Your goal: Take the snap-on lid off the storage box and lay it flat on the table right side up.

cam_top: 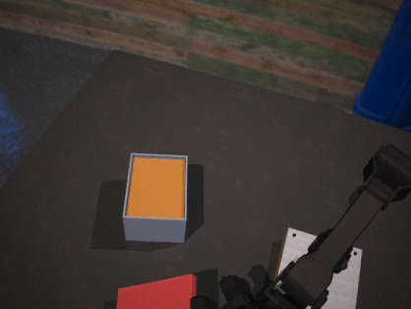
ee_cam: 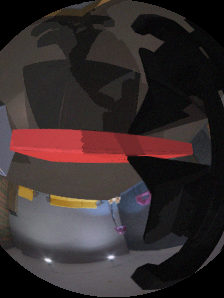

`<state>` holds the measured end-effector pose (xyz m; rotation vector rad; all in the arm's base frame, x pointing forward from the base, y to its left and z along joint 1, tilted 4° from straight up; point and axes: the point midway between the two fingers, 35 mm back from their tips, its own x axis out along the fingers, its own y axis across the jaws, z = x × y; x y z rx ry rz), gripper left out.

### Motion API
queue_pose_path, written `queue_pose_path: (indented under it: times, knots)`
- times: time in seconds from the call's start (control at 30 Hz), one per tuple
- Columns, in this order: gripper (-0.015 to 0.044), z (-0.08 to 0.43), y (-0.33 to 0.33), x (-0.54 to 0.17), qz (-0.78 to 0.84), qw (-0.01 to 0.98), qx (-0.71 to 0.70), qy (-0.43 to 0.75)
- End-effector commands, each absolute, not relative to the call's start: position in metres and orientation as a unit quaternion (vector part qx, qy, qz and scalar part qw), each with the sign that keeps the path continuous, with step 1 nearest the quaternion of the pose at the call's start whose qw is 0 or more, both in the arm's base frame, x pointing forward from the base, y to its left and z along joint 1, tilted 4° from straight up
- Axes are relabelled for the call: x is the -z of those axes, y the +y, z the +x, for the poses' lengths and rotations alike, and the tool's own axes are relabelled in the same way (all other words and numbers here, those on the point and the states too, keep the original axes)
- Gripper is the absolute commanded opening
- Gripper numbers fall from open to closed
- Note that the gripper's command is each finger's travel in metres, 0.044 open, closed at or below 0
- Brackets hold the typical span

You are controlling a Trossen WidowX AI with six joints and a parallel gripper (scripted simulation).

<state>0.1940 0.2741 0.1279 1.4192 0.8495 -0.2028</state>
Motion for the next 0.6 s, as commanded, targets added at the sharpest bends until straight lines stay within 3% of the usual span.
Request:
queue_pose_path:
  times: [0.0, 0.57]
  knots:
    - [0.0000, 0.195, 0.274, -0.126, 0.633, 0.672, 0.090, 0.373]
    - [0.0000, 0.195, 0.275, -0.112, 0.633, 0.672, 0.090, 0.373]
